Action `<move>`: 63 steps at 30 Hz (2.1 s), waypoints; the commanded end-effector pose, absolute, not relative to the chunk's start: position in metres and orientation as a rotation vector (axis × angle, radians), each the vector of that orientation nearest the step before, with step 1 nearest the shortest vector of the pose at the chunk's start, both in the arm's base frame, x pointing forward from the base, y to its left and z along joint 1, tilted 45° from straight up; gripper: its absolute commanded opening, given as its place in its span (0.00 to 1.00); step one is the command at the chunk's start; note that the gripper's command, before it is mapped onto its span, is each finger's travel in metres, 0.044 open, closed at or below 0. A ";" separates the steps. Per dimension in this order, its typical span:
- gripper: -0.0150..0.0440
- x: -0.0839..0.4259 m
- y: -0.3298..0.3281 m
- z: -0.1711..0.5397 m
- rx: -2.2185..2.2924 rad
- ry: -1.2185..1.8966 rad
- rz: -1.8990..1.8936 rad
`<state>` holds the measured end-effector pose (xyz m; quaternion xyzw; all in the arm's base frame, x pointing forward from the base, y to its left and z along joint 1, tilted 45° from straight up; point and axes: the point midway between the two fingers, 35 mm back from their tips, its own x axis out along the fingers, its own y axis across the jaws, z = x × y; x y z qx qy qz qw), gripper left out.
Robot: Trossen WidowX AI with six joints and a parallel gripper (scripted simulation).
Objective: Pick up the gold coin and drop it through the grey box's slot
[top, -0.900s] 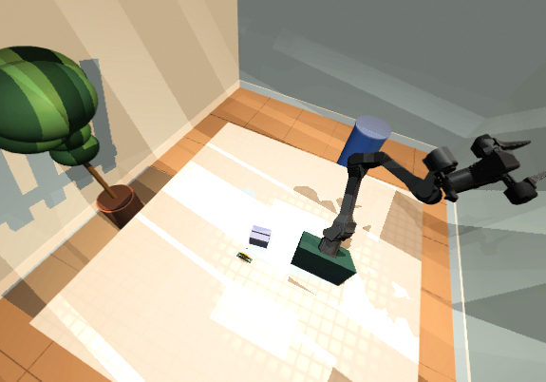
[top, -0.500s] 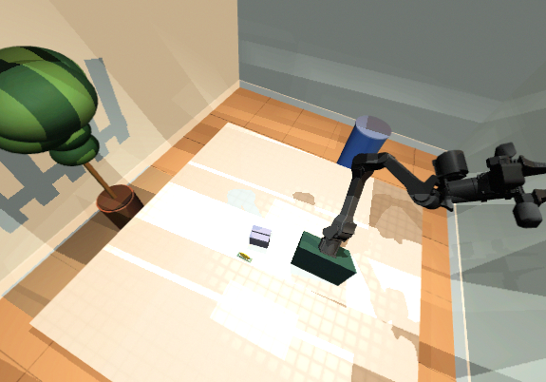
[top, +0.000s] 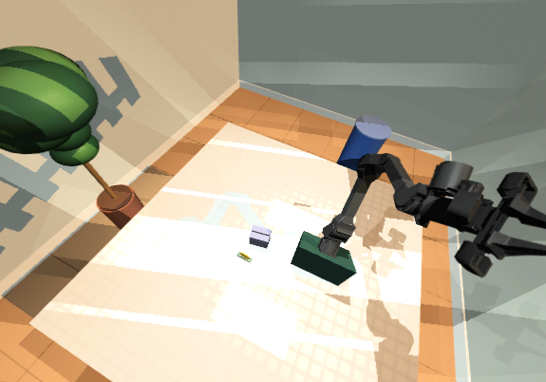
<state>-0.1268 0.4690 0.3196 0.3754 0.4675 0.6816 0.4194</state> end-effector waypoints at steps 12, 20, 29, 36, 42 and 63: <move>0.53 0.063 0.508 0.188 0.682 1.024 1.084; 0.53 0.155 0.481 0.125 0.528 0.979 0.813; 0.53 0.251 0.405 0.049 0.325 1.002 0.409; 0.53 0.303 0.321 -0.001 0.149 1.062 0.108; 0.53 0.328 0.235 -0.039 -0.020 1.163 -0.156; 0.53 0.313 0.034 -0.071 -0.455 1.505 -0.753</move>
